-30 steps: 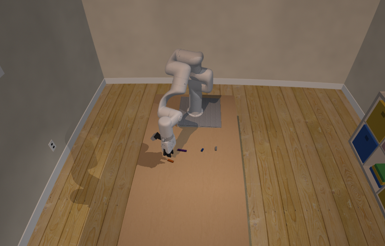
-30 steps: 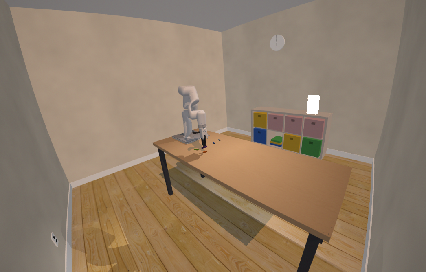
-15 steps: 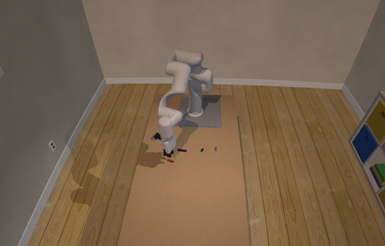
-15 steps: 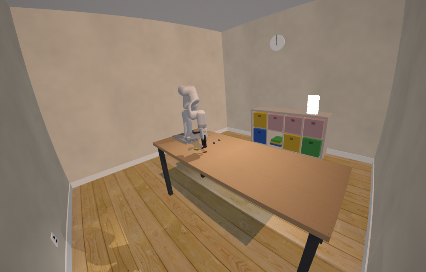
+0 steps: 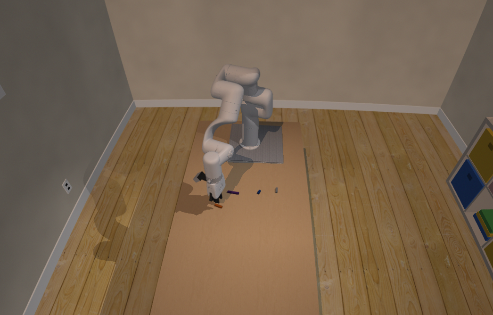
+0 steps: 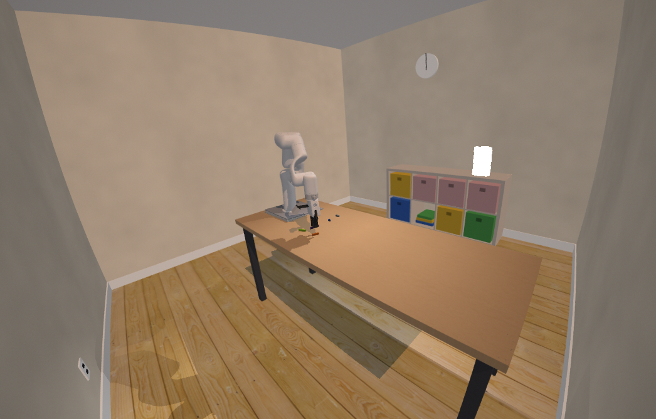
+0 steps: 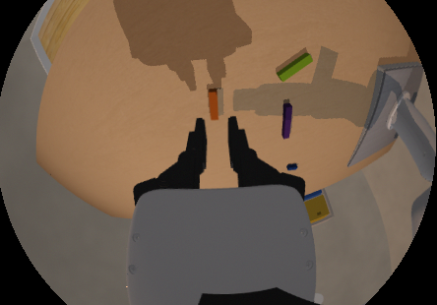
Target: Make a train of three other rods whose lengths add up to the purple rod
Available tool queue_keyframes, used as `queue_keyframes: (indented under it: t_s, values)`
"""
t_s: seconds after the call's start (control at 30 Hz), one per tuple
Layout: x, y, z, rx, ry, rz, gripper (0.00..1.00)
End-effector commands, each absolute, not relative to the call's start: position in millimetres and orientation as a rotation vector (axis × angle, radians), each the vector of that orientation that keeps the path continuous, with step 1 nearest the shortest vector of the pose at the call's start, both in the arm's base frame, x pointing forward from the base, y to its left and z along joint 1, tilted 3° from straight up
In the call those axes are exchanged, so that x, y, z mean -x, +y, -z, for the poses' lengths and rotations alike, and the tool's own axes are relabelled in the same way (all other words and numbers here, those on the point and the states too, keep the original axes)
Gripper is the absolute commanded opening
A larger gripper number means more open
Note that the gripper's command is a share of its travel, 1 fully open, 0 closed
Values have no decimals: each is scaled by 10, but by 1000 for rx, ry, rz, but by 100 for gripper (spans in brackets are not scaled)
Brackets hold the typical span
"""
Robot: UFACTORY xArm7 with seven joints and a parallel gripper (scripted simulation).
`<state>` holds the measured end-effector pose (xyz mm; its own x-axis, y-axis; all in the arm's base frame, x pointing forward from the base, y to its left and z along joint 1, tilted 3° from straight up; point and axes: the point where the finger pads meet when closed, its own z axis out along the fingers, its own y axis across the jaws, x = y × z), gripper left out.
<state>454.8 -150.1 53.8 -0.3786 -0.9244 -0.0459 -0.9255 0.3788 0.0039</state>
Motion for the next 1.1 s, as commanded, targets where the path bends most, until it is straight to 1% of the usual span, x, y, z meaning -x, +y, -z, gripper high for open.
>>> queue_keyframes:
  t_s: [0.0,0.5,1.07]
  values:
    - [-4565,-1507,-518,1729,2576,-39,24]
    - [-4573,-1502,-286,1729,2576,-39,24]
    - [-4576,-1500,-179,1729,2576,-39,24]
